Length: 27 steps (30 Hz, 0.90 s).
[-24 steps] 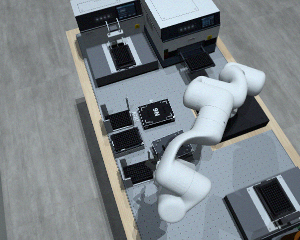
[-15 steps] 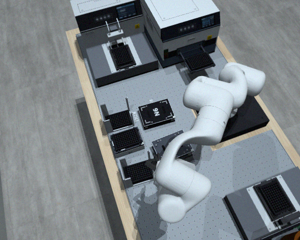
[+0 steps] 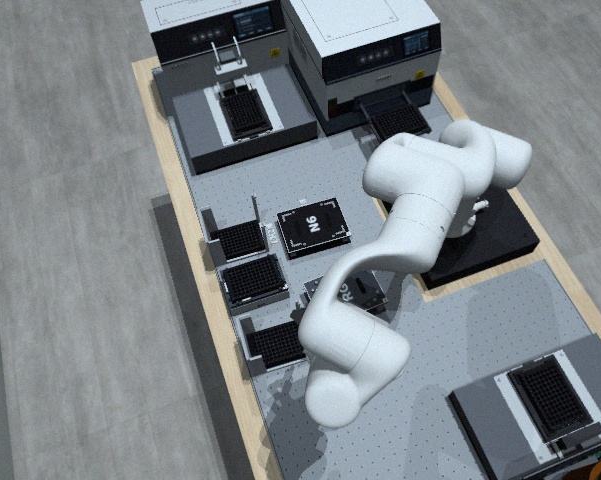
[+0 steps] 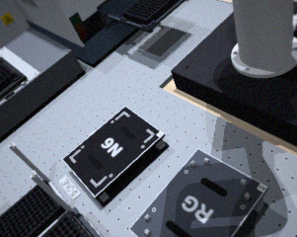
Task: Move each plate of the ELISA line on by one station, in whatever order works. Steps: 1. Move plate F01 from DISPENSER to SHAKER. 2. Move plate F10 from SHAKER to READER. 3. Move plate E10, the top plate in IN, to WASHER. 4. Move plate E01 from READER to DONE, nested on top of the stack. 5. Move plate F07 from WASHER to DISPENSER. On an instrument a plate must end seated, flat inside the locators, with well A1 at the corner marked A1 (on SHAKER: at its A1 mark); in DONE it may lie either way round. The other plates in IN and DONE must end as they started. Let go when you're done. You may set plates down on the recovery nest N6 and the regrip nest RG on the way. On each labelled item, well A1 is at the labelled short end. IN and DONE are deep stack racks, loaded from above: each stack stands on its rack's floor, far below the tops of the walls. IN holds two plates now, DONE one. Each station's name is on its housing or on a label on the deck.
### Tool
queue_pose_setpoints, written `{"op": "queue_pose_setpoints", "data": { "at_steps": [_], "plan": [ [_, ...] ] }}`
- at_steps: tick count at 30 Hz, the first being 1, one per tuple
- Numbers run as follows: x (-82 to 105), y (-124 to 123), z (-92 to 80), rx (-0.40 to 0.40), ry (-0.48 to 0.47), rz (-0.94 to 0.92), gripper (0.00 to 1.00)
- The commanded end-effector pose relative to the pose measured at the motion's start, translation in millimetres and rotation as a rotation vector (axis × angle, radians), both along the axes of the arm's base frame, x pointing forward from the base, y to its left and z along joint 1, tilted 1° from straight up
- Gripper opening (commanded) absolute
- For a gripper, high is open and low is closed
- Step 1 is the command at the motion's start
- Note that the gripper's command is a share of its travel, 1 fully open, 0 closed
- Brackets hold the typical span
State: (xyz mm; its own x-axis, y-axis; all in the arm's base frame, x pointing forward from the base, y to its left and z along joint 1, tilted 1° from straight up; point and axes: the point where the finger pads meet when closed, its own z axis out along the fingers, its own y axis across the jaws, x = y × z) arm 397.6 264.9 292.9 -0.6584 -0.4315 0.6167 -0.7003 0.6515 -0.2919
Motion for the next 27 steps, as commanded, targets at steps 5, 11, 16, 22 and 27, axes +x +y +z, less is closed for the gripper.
{"op": "queue_pose_setpoints", "data": {
  "at_steps": [5, 11, 16, 22, 27],
  "plan": [
    [-8.5, -25.7, -9.1, 0.247, -0.219, -0.194, 1.00],
    [-12.9, -37.2, -14.1, 0.346, -0.302, -0.289, 1.00],
    [-18.4, -51.7, -20.2, 0.469, -0.404, -0.408, 1.00],
    [-25.0, -69.0, -27.5, 0.588, -0.503, -0.523, 1.00],
    [-28.4, -77.7, -31.3, 0.588, -0.503, -0.523, 1.00]
  ]
}}
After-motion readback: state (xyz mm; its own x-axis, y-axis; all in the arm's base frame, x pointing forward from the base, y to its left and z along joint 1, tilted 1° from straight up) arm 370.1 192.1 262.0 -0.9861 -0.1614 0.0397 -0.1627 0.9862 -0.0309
